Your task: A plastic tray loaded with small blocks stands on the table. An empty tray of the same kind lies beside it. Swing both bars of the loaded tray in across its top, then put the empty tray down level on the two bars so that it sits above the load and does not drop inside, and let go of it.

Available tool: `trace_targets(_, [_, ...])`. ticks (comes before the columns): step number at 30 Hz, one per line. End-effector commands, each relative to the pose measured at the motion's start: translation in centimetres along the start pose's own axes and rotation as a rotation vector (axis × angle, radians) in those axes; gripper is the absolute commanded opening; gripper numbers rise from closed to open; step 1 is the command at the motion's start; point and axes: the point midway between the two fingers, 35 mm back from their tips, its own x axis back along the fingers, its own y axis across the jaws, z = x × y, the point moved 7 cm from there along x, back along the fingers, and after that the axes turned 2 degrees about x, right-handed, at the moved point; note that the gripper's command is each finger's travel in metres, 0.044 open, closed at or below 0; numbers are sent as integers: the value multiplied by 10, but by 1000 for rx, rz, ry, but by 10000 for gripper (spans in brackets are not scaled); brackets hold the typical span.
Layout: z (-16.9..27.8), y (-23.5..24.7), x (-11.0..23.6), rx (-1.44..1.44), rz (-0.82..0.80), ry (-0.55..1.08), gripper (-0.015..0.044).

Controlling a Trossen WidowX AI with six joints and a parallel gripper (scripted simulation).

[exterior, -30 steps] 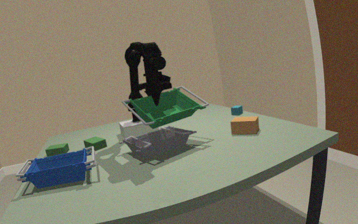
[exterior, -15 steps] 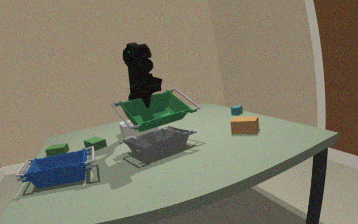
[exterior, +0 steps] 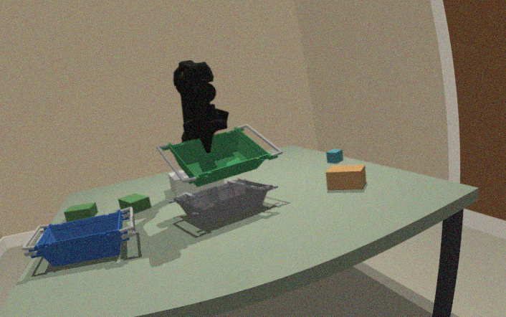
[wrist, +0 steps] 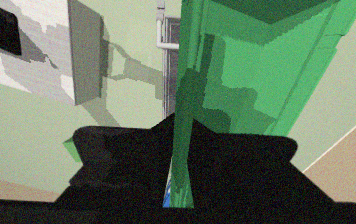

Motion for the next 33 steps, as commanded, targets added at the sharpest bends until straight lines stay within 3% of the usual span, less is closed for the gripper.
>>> trace_targets(1, [0, -1, 6, 3, 23, 4, 0])
trace_targets(33, [2, -2, -2, 3, 23, 5, 0])
